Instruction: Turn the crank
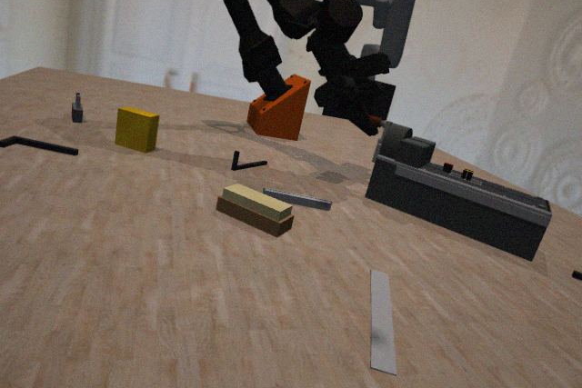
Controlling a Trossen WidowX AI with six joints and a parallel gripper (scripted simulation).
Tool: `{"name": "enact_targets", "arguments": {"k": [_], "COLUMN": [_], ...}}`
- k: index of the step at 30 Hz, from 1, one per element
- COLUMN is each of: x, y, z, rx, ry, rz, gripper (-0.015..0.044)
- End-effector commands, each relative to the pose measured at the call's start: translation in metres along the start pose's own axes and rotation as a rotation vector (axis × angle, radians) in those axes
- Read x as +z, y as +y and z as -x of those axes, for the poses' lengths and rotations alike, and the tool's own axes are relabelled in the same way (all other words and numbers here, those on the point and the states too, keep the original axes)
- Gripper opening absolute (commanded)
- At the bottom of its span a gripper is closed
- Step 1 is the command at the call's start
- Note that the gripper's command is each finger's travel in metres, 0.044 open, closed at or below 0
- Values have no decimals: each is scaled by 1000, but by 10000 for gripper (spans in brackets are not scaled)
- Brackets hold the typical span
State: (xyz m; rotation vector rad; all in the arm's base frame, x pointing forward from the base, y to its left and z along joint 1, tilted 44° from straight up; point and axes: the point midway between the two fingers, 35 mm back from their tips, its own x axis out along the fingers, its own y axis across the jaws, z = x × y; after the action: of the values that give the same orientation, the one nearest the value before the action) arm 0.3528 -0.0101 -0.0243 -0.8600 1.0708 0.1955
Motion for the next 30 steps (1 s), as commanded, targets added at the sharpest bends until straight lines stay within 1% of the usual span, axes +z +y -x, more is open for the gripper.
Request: {"name": "enact_targets", "arguments": {"k": [1, 30], "x": [-2, -2], "y": [2, 13], "z": [-1, -2], "rx": [5, 5], "ry": [3, 3], "rz": [5, 5], "gripper": [0, 0]}}
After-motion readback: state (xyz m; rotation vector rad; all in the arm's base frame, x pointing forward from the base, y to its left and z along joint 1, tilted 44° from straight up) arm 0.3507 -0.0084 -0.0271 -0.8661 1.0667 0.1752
